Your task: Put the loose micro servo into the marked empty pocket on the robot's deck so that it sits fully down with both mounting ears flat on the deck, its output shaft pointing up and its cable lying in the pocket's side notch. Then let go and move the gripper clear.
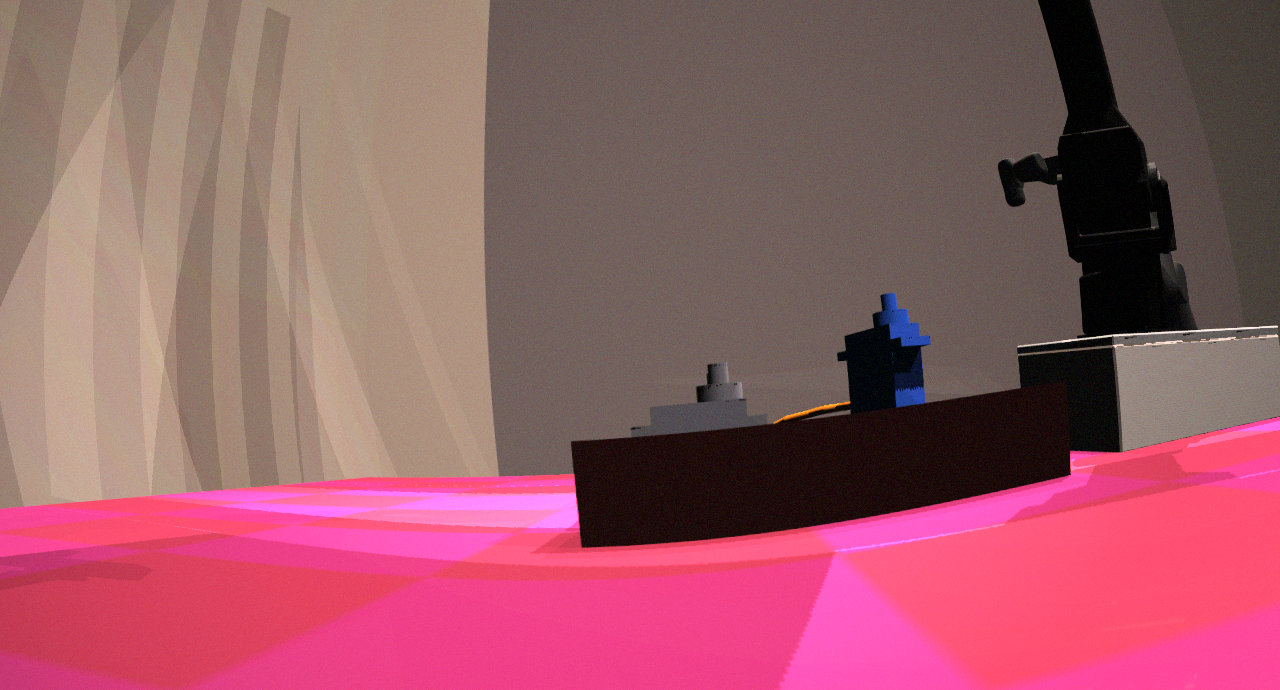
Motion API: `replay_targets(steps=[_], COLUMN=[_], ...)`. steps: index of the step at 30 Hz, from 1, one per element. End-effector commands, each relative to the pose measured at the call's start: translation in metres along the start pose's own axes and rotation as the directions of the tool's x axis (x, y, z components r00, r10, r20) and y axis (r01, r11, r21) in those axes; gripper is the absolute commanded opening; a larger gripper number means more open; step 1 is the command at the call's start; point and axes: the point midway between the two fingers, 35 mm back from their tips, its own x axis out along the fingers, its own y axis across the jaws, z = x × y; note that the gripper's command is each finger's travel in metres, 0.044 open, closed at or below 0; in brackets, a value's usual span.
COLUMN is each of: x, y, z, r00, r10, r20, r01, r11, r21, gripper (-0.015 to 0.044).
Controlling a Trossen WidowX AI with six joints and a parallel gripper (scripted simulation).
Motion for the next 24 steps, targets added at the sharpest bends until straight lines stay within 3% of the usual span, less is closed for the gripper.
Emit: replay_targets(steps=[1,12,24], x=[0.0,-0.03,-0.077], y=[0.0,0.002,0.016], z=[-0.001,-0.06,-0.128], r00=[1.0,0.986,0.935], r10=[-0.001,-0.025,-0.028], r20=[-0.003,-0.163,-0.353], r01=[0.001,0.068,0.226], r11=[1.0,0.963,0.814], r21=[0.005,0.262,0.534], gripper=[0.0426,0.044,0.044])
